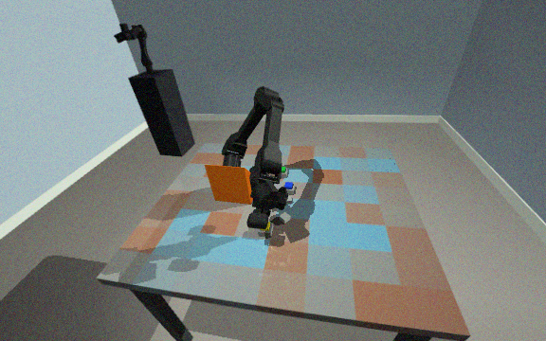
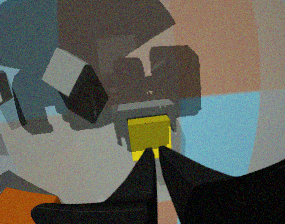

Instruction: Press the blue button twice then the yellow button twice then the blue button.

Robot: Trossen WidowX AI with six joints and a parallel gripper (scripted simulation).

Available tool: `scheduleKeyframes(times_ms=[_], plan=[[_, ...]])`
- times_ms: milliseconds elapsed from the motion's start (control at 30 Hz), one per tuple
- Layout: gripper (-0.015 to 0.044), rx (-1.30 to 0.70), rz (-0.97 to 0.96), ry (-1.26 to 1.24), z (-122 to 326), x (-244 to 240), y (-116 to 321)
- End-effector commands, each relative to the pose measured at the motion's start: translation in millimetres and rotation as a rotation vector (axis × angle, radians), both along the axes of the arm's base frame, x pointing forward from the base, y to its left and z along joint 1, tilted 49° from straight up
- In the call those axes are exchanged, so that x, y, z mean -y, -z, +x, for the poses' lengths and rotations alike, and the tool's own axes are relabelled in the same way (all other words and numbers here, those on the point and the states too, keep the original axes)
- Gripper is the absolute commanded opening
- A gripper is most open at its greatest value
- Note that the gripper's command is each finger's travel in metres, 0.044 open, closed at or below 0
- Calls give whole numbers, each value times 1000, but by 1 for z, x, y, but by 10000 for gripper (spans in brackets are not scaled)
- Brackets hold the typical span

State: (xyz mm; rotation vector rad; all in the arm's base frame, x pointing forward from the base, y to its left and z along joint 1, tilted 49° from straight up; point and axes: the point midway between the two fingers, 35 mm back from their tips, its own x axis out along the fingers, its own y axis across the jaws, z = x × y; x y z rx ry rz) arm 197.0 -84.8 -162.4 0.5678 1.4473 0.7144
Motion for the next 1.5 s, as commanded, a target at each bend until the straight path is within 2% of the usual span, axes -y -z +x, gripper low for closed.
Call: scheduleKeyframes(times_ms=[0, 1067, 1200, 1367, 1467], plan=[[20, -3, 2, 4, -1, -5, 4], [20, -3, 4, 3, -1, -20, 17], [20, -3, 1, 3, -1, 3, -3], [20, -4, 1, 4, 0, 7, -7], [20, -5, -1, 4, 1, 41, -36]])
